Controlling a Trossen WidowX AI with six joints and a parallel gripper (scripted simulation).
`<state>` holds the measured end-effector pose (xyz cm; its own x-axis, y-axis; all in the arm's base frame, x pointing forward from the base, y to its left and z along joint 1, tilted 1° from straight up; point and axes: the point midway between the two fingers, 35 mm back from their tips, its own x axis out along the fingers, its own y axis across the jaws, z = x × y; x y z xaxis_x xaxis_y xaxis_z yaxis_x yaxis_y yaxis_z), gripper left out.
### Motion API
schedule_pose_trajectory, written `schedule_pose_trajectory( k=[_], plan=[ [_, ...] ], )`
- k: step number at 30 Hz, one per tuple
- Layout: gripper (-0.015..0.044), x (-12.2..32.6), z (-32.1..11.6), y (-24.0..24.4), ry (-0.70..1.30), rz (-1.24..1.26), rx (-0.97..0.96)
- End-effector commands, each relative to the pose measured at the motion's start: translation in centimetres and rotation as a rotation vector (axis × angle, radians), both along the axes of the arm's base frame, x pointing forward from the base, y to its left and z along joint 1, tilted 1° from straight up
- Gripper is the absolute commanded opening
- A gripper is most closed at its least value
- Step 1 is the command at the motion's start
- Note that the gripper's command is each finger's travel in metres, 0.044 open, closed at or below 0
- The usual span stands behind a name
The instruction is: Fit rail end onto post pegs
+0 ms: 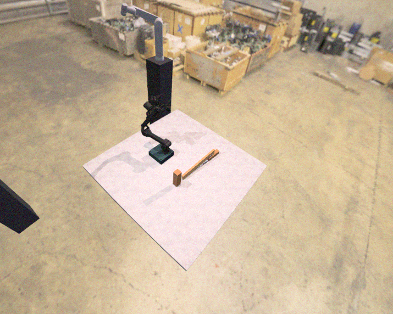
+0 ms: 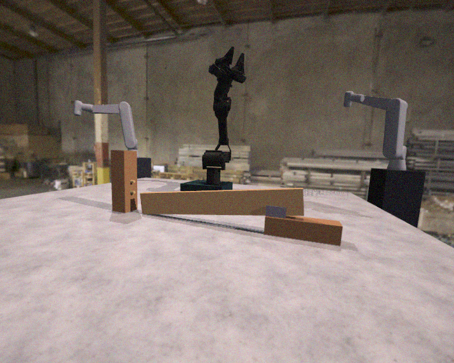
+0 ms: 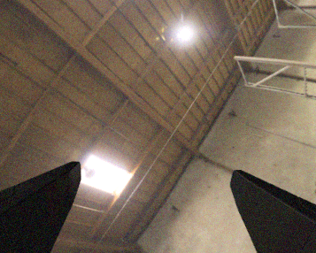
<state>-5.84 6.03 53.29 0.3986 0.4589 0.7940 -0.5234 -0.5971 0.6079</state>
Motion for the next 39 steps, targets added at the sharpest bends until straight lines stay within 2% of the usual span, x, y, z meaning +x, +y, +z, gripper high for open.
schedule_pose_trajectory(
  k=[1, 2, 9, 16, 20, 30, 39],
  plan=[
    [0.0426, 0.3, 0.0, 0.0, 0.004, -0.010, -0.004],
    [0.0440, 1.2, 0.1, 0.0, 0.014, -0.041, -0.017],
    [0.0440, 13.0, -0.8, 0.0, 0.161, -0.431, -0.282],
    [0.0440, 24.2, -5.1, -0.6, 0.276, -0.755, -0.735],
    [0.0440, 28.2, -7.8, -1.0, 0.304, -0.839, -0.966],
    [0.0440, 36.4, -16.8, -2.4, 0.284, -0.863, -1.640],
    [0.0440, 40.6, -26.3, -3.9, 0.092, -0.587, -2.241]
  ],
)
